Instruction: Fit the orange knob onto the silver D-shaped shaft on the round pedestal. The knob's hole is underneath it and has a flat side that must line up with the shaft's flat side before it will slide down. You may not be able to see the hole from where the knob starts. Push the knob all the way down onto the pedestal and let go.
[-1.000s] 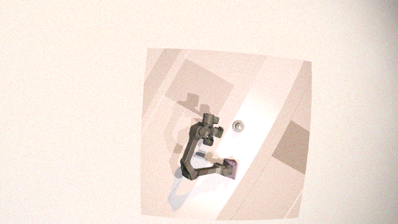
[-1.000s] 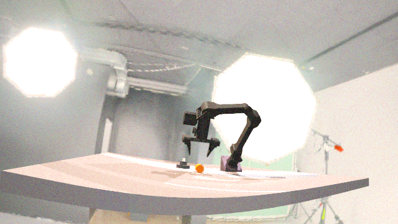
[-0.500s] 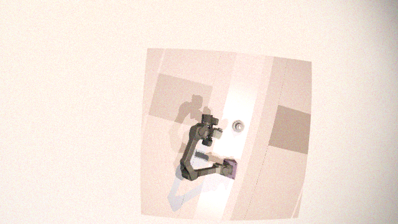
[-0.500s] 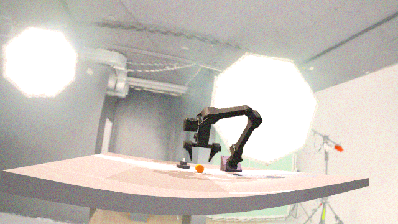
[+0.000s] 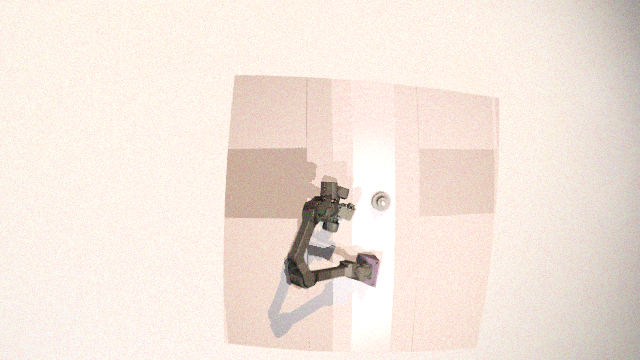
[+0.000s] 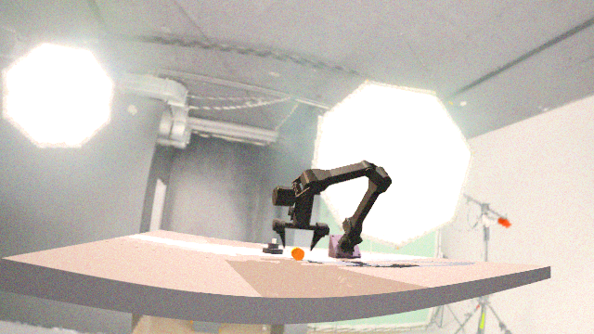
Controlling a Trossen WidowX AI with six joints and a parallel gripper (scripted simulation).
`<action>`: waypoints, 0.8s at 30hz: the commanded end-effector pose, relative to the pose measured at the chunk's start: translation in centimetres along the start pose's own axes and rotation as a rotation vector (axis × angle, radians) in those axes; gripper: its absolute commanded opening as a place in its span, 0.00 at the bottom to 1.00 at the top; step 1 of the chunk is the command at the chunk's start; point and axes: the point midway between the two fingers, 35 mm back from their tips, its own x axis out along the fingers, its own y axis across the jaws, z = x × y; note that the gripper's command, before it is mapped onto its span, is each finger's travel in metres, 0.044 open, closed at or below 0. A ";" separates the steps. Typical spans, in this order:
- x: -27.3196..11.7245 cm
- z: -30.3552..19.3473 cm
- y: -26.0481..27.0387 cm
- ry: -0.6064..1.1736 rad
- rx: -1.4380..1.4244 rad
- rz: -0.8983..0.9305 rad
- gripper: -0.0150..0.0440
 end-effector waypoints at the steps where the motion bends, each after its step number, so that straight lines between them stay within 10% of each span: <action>1: 0.7 -0.3 -0.1 0.003 0.004 -0.003 1.00; 12: 2.2 -0.8 -0.3 0.005 0.003 -0.004 1.00; 19: 2.2 -0.8 -0.3 0.005 0.003 -0.004 0.69; 24: 2.2 -0.8 -0.3 0.005 0.003 -0.004 0.66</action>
